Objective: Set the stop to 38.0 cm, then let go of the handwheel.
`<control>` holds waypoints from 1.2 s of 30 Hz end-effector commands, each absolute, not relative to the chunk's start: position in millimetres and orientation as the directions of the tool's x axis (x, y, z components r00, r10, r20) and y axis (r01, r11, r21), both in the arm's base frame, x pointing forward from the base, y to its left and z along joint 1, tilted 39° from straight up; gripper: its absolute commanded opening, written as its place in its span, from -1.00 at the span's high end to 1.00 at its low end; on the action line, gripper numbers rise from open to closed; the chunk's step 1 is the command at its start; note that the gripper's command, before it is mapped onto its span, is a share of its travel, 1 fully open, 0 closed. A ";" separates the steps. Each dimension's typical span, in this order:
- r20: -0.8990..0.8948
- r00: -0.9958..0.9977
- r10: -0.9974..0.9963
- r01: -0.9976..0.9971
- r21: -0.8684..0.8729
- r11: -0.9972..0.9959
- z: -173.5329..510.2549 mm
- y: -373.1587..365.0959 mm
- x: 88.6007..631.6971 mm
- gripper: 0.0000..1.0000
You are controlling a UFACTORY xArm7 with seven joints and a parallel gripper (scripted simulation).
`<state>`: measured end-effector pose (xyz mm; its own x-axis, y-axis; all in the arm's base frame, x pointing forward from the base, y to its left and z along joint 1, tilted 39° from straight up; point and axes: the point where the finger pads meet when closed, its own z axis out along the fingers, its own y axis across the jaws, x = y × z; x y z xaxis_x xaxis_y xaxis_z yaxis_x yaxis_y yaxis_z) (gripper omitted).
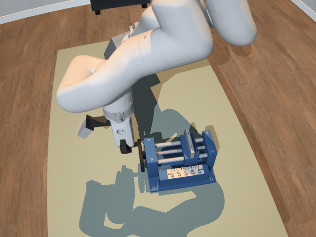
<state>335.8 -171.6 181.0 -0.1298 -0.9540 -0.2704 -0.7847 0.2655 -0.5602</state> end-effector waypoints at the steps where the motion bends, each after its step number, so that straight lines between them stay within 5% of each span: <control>1: -0.270 -0.132 -0.954 -0.783 -0.562 0.267 187.7 -174.5 337.0 0.88; 36: -0.270 -0.132 -0.954 -0.783 -0.562 0.267 190.7 -184.1 400.8 0.88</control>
<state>390.6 -185.1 201.9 -0.1337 -0.9547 -0.2657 -0.7805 0.2667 -0.5655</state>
